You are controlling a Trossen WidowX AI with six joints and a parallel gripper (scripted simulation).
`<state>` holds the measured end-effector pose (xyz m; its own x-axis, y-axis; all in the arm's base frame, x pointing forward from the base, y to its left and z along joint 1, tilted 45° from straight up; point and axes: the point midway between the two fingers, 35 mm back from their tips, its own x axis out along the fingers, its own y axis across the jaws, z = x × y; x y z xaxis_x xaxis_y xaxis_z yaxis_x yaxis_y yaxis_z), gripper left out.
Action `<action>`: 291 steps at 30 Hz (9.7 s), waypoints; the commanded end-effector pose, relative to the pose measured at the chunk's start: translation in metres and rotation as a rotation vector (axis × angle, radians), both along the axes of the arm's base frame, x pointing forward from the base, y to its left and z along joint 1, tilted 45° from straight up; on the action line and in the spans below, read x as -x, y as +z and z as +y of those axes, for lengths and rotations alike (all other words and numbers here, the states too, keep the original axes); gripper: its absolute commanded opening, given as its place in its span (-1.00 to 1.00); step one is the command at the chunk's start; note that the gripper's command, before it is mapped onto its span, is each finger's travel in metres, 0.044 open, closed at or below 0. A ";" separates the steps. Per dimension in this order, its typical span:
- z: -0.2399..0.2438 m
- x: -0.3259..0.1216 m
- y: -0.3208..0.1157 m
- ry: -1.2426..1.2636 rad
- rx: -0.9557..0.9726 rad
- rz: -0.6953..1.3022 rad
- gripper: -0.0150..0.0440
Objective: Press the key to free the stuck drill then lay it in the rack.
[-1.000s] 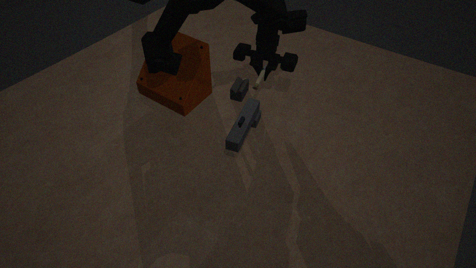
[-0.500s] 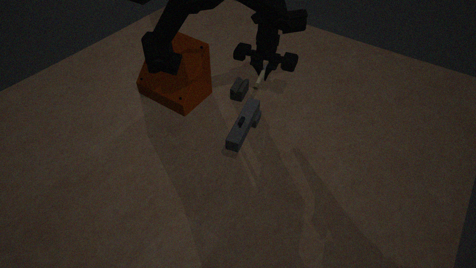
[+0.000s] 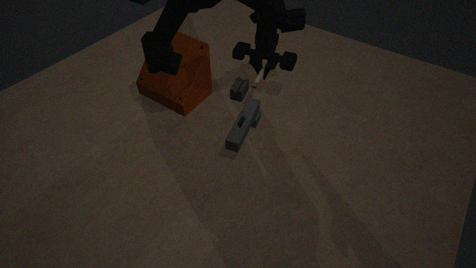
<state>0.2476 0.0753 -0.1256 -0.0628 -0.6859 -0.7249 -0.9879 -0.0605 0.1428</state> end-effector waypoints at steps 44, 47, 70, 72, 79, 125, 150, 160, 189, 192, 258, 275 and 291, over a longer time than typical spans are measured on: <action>0.000 0.067 -0.010 0.002 -0.003 0.004 -0.49; -0.003 0.067 -0.014 0.002 -0.003 0.004 -0.49; -0.020 0.069 -0.032 0.002 -0.001 0.004 -0.49; -0.022 0.069 -0.033 0.002 -0.001 0.004 -0.49; -0.028 0.070 -0.039 0.002 -0.001 0.004 -0.49; -0.033 0.071 -0.039 0.002 0.000 0.004 -0.49; -0.033 0.071 -0.038 0.002 0.000 0.004 -0.49; -0.033 0.071 -0.038 0.002 0.000 0.004 -0.49; -0.033 0.071 -0.038 0.002 0.000 0.004 -0.49; -0.033 0.071 -0.038 0.002 0.000 0.004 -0.49; -0.033 0.071 -0.038 0.002 0.000 0.004 -0.49; -0.033 0.071 -0.038 0.002 0.000 0.004 -0.49; -0.033 0.071 -0.038 0.002 0.000 0.004 -0.49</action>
